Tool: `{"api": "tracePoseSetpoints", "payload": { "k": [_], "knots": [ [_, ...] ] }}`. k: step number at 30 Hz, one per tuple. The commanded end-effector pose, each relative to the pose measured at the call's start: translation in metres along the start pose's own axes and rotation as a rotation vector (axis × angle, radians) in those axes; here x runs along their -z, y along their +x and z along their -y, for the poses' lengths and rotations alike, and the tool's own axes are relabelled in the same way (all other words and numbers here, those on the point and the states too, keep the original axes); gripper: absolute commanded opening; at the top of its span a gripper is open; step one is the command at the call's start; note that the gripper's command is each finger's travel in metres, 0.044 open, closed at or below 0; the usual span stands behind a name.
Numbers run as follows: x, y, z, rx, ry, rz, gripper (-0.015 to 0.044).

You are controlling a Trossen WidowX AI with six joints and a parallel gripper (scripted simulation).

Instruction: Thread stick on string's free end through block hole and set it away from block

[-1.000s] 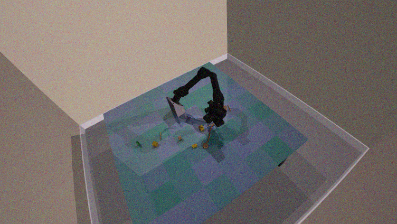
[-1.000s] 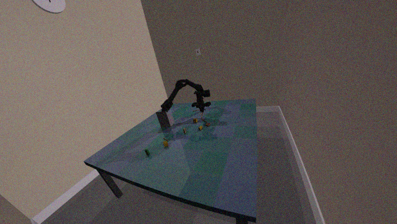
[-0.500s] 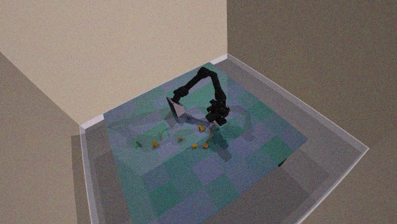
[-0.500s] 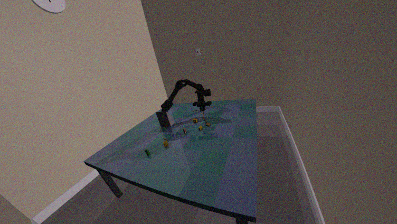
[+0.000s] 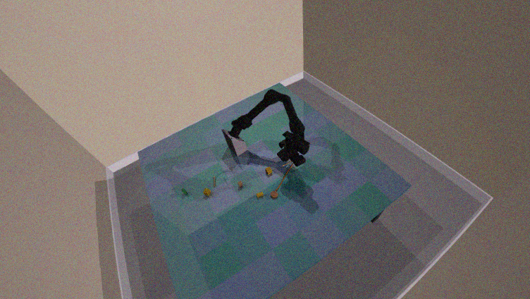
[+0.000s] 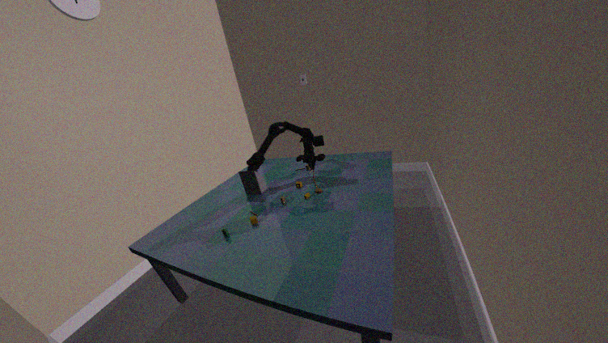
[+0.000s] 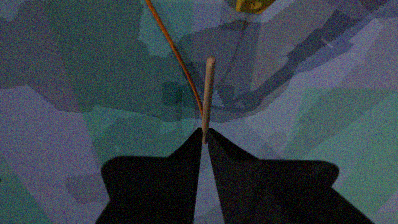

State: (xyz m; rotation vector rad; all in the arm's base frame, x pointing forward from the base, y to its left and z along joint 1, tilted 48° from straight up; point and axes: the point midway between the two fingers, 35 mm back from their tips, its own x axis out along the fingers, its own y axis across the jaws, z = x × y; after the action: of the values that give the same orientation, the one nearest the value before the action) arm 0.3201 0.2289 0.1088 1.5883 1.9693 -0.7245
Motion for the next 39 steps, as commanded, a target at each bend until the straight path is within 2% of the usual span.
{"api": "tracePoseSetpoints", "payload": {
  "k": [1, 19, 39],
  "knots": [
    [0.006, -0.002, -0.001, -0.005, 0.001, -0.002, 0.0000],
    [0.029, -0.003, 0.001, -0.005, 0.001, -0.012, 0.0000],
    [0.023, 0.011, 0.012, -0.004, 0.001, -0.012, 0.0000]
  ]
}}
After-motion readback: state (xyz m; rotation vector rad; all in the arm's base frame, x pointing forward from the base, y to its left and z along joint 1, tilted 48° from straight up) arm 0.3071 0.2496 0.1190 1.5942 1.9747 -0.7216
